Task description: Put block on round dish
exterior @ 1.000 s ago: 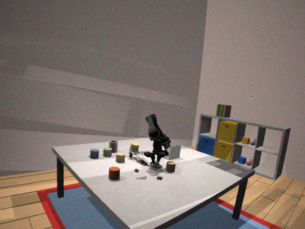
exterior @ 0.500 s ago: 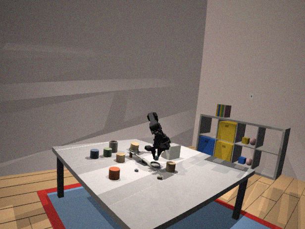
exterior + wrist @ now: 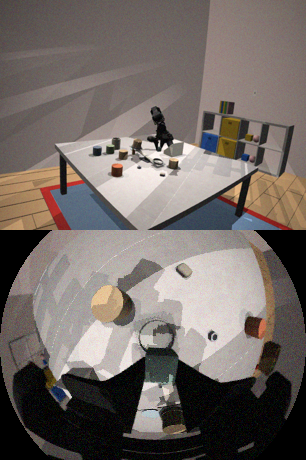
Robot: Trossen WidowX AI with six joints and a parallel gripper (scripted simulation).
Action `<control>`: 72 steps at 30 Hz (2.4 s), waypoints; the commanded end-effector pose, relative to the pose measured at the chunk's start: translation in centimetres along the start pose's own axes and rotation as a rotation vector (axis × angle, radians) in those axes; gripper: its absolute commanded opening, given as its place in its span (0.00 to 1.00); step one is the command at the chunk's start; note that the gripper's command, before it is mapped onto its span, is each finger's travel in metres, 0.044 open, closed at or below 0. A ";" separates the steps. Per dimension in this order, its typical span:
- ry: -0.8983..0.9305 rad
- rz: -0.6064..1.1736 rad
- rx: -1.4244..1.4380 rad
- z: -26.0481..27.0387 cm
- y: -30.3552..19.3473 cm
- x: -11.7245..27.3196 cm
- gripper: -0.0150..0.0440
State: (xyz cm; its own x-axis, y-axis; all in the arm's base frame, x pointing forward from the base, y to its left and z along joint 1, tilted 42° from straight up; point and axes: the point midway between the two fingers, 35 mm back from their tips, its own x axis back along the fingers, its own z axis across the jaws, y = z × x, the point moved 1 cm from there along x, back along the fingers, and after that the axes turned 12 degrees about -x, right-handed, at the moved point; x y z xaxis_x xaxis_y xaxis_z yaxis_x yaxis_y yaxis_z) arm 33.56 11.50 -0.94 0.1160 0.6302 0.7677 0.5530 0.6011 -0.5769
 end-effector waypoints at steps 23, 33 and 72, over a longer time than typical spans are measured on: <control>0.025 -0.251 -0.241 -11.3 -9.1 0.5 0.25; -0.004 -0.328 -0.327 -14.7 -14.0 0.4 0.25; -0.072 -0.048 -0.096 -11.1 -35.4 -3.6 0.25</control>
State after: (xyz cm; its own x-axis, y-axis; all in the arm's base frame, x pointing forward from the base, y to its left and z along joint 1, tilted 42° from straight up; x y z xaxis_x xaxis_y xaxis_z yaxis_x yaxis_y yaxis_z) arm 25.41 -16.63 19.58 -0.0350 0.6174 0.7859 0.6856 0.5869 -0.4306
